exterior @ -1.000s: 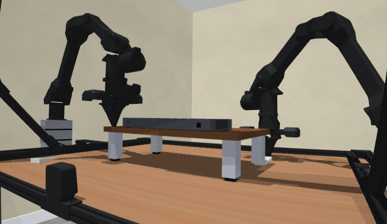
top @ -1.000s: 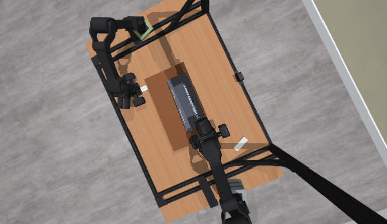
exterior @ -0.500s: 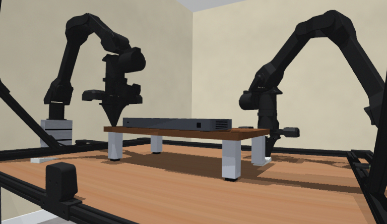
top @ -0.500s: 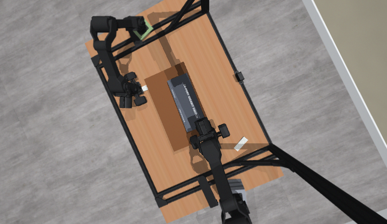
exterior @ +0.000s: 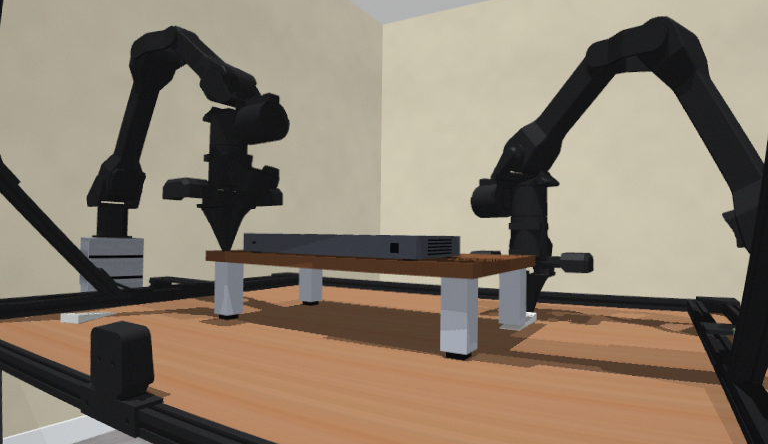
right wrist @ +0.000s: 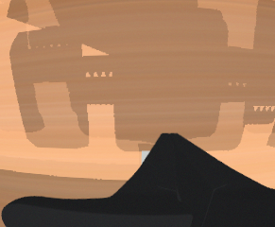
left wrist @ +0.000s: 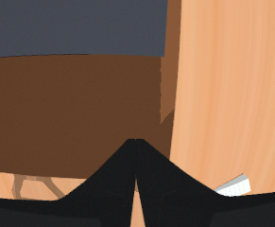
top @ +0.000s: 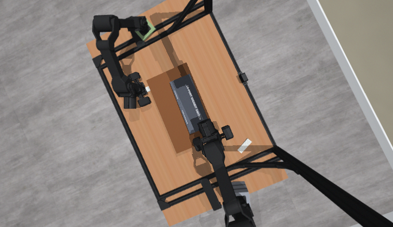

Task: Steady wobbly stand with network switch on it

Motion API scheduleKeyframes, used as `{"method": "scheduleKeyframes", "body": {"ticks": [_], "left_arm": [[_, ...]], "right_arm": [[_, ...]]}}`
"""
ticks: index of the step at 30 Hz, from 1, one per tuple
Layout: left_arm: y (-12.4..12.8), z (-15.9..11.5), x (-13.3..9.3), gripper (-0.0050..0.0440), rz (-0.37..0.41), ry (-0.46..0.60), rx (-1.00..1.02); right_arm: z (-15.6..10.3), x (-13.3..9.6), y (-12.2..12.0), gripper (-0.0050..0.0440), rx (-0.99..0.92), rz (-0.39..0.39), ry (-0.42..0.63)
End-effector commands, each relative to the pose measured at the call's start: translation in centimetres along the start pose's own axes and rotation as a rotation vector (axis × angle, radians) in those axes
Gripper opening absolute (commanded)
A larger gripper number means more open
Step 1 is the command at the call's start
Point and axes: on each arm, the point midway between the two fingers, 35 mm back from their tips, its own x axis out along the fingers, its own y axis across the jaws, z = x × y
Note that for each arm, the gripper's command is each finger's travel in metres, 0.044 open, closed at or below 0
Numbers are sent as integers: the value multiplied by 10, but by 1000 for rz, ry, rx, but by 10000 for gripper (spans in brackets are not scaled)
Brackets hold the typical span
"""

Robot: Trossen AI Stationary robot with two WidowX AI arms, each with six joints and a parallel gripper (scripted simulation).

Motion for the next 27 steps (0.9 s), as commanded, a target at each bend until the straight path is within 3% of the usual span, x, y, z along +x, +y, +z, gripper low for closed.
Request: {"method": "scheduleKeyframes", "body": {"ticks": [1, 3, 27], "left_arm": [[0, -2, 8, 0, 3, 16, -2], [0, -2, 8, 0, 3, 16, -2], [0, -2, 8, 0, 3, 16, -2]], "right_arm": [[-1, 0, -1, 0, 2, 1, 2], [-12, 0, 0, 0, 2, 1, 2], [-19, 0, 0, 0, 1, 1, 2]]}}
